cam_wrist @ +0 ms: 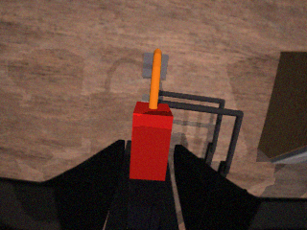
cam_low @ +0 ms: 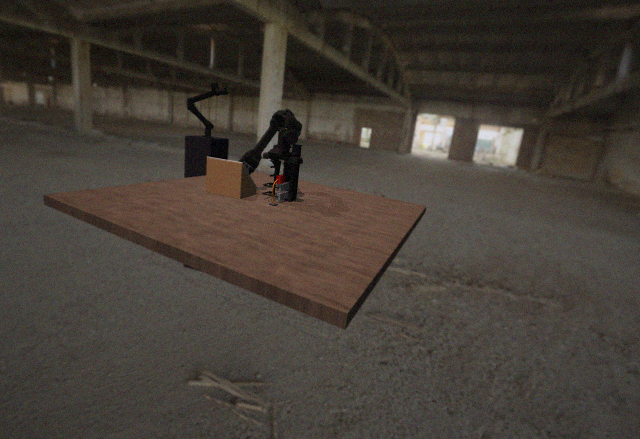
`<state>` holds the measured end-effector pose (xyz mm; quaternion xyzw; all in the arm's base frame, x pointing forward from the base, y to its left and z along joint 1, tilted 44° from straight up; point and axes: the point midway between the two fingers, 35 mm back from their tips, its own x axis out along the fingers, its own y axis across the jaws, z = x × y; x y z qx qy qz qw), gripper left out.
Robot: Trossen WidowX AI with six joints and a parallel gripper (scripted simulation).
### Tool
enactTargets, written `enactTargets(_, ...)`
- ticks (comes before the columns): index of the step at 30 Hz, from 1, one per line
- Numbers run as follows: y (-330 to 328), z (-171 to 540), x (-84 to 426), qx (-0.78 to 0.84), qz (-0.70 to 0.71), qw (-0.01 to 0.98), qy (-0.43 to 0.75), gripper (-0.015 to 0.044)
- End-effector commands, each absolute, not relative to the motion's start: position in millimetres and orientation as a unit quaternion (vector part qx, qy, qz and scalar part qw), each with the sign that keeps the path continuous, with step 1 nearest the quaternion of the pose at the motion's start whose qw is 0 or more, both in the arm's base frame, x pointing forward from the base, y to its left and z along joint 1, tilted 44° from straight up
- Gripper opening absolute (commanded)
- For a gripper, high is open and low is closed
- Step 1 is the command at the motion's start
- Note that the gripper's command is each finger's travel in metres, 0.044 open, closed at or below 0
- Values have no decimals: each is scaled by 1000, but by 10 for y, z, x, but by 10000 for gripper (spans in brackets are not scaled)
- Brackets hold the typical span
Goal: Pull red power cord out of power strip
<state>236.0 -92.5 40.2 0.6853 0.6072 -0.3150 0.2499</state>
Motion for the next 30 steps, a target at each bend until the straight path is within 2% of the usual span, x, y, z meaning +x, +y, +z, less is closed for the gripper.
enactTargets(1,-878,373,2350,687,-314,244,608,160)
enactTargets(5,-878,373,2350,687,-314,244,608,160)
enactTargets(9,-903,383,2359,685,-315,249,608,55)
enactTargets(17,-903,383,2359,685,-315,249,608,2)
enactTargets(30,-1032,276,2353,685,-316,249,607,0)
